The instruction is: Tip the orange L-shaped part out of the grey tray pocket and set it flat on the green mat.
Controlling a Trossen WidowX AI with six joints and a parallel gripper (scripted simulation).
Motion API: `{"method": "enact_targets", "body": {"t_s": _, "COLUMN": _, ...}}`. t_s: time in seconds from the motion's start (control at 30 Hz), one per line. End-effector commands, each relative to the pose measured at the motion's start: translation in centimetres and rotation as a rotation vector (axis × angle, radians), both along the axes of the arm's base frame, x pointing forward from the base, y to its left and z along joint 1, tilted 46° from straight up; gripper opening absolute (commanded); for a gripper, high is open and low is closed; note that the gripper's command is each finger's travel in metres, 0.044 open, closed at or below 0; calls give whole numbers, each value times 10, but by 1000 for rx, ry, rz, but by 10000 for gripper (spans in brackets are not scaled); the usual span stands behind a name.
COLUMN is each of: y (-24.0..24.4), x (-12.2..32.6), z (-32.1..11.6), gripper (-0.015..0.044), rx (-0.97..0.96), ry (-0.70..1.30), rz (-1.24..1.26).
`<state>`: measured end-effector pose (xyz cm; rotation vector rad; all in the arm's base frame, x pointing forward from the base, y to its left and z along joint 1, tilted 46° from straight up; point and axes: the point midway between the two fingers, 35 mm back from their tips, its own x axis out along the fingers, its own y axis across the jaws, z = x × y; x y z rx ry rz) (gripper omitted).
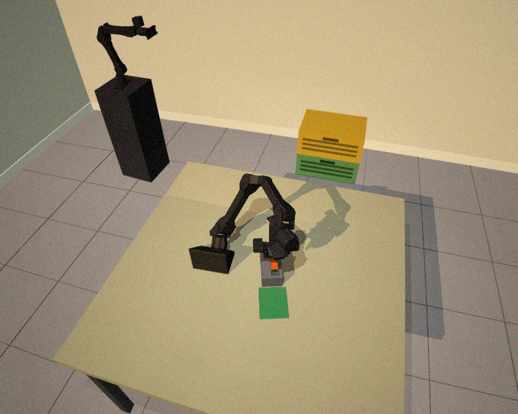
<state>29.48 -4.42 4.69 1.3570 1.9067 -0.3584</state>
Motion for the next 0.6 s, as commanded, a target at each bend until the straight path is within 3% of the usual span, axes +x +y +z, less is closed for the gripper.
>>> {"method": "enact_targets", "body": {"t_s": 0.0, "y": 10, "x": -4, "z": -9, "gripper": 280, "rx": 5, "ry": 8, "rz": -6}}
{"method": "enact_targets", "body": {"t_s": 0.57, "y": 26, "x": -6, "z": -26, "gripper": 280, "rx": 5, "ry": 7, "rz": -7}}
